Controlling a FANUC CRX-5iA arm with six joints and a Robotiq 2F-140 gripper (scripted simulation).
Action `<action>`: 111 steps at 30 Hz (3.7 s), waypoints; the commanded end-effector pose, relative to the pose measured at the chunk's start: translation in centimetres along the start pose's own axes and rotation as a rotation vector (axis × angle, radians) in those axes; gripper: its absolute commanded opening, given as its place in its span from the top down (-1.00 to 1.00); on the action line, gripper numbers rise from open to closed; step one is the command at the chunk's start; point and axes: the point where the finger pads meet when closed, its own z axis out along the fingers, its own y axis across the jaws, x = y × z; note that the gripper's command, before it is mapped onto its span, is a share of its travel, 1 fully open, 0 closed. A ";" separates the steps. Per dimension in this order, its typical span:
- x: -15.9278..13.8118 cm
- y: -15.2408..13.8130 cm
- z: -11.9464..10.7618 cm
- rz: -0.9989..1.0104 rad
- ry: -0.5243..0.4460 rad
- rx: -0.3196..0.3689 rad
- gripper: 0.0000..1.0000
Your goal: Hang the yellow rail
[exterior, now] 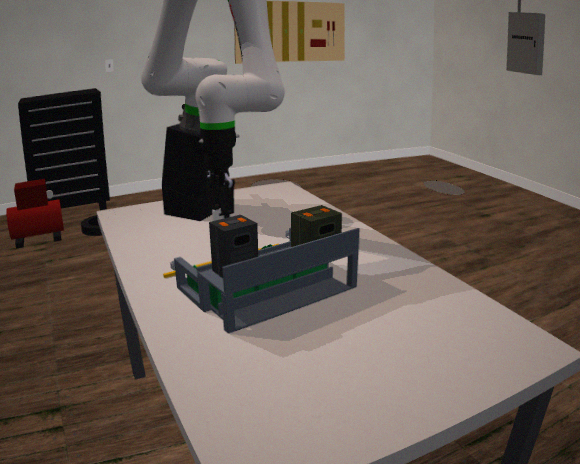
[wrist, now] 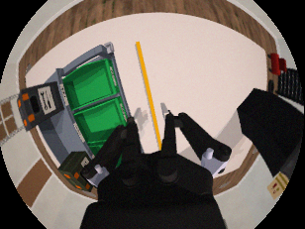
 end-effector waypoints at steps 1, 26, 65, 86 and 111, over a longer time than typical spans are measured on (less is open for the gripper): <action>0.0 0.0 0.8 0.000 0.000 0.000 0.41; -0.1 -0.1 6.7 0.000 0.000 0.000 0.41; -0.1 -0.1 8.0 0.000 0.000 0.000 0.41; -0.1 -0.1 8.0 0.000 0.000 0.000 1.00; -0.1 -0.1 8.0 0.000 0.000 0.000 1.00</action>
